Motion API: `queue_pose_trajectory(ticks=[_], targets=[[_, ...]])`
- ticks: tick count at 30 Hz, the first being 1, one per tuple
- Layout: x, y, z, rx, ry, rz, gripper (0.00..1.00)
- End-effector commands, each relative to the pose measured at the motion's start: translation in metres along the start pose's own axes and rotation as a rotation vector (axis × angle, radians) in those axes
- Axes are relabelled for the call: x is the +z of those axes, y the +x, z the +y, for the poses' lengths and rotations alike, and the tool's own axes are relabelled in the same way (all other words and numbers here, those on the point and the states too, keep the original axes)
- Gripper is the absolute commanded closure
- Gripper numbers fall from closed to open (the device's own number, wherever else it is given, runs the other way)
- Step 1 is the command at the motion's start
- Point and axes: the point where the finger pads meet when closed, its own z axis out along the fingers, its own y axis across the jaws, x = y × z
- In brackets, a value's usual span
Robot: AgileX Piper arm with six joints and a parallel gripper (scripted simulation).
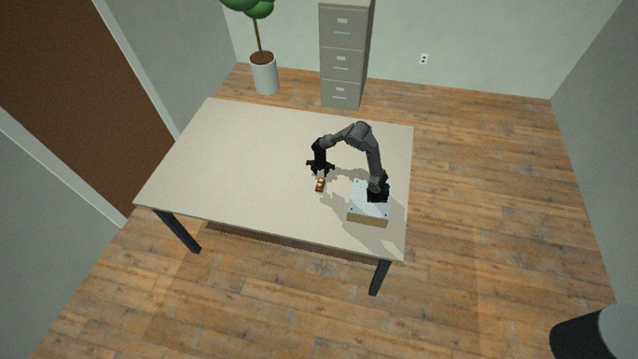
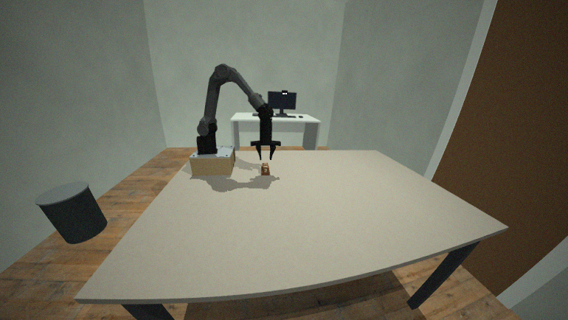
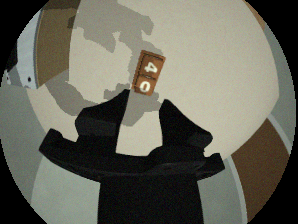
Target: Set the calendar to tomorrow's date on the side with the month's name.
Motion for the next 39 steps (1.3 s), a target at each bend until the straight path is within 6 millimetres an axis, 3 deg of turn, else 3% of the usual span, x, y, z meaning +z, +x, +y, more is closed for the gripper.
queue_pose_trajectory(ticks=[1,20,39], targets=[[0.005,-0.001,0.001,0.000,-0.004,-0.002,0.39],[0.029,-0.001,0.001,0.000,-0.004,-0.002,0.39],[0.034,0.000,0.001,0.000,-0.003,-0.002,0.39]])
